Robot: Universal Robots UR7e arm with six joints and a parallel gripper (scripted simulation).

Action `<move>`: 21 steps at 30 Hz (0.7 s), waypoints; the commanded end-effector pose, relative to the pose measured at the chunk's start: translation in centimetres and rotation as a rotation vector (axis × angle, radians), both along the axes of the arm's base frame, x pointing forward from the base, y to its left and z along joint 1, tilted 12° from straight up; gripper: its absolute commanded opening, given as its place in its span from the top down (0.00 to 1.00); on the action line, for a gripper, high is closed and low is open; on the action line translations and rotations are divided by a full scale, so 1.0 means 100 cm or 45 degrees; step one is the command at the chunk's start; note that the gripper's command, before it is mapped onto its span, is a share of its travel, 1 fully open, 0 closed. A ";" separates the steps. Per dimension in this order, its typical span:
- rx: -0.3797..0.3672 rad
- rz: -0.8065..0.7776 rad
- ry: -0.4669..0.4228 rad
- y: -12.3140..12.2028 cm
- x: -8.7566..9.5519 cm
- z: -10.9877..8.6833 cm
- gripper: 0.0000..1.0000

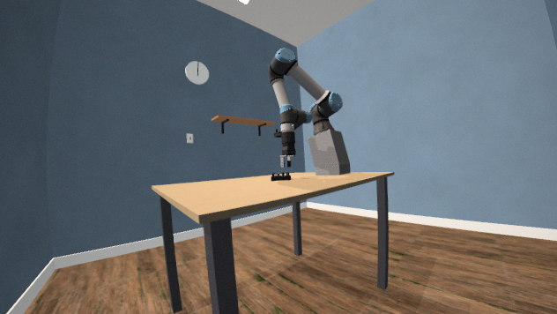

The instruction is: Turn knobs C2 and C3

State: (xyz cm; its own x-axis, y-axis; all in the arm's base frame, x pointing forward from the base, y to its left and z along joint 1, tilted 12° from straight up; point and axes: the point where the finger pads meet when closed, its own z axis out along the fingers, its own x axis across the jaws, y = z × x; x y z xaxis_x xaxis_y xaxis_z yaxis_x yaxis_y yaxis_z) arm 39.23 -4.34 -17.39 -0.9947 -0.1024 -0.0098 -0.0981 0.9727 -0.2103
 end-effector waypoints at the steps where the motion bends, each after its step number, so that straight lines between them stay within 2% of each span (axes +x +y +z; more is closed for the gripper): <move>1: 0.001 -0.196 -0.033 -0.005 0.008 0.004 0.00; 21: 0.019 -0.845 -0.173 -0.019 0.034 0.020 0.00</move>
